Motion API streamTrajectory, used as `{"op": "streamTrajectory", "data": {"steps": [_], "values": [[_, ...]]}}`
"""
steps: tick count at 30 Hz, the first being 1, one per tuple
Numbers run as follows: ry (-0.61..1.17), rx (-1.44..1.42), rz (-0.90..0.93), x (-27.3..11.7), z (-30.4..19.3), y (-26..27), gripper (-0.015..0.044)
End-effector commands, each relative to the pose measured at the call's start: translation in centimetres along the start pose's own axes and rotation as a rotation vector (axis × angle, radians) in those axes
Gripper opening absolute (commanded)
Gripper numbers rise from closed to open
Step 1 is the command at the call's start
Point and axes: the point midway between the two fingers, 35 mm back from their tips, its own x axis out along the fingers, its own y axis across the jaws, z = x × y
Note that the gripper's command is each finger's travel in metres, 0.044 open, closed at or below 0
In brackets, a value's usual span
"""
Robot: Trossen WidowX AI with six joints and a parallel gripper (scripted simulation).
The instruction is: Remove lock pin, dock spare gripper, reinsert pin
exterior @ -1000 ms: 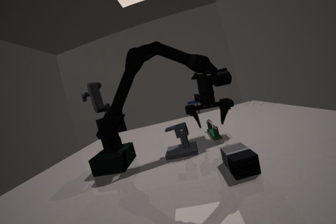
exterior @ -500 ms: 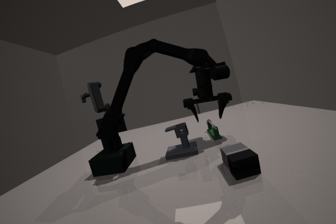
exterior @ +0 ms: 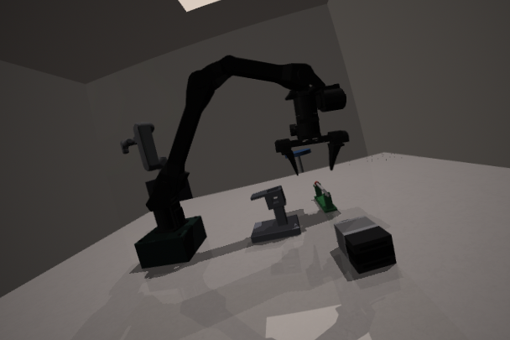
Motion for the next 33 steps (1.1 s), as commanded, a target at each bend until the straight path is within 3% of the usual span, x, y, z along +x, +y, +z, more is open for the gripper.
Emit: {"op": "streamTrajectory", "data": {"steps": [1, 7, 18, 21, 33], "values": [[0.0, 0.0, -0.001, -1.0, 0.1, 0.1, 0.044], [0.0, 0.0, 0.002, -1.2, 0.1, 0.1, 0.044], [0.0, 0.0, 0.001, -6.6, 0.5, 0.6, 0.044], [0.0, 0.017, -0.004, -5.8, 0.3, 0.4, 0.044], [-0.012, 1.361, -0.072, -5.7, -10.4, -1.4, 0.044]]}}
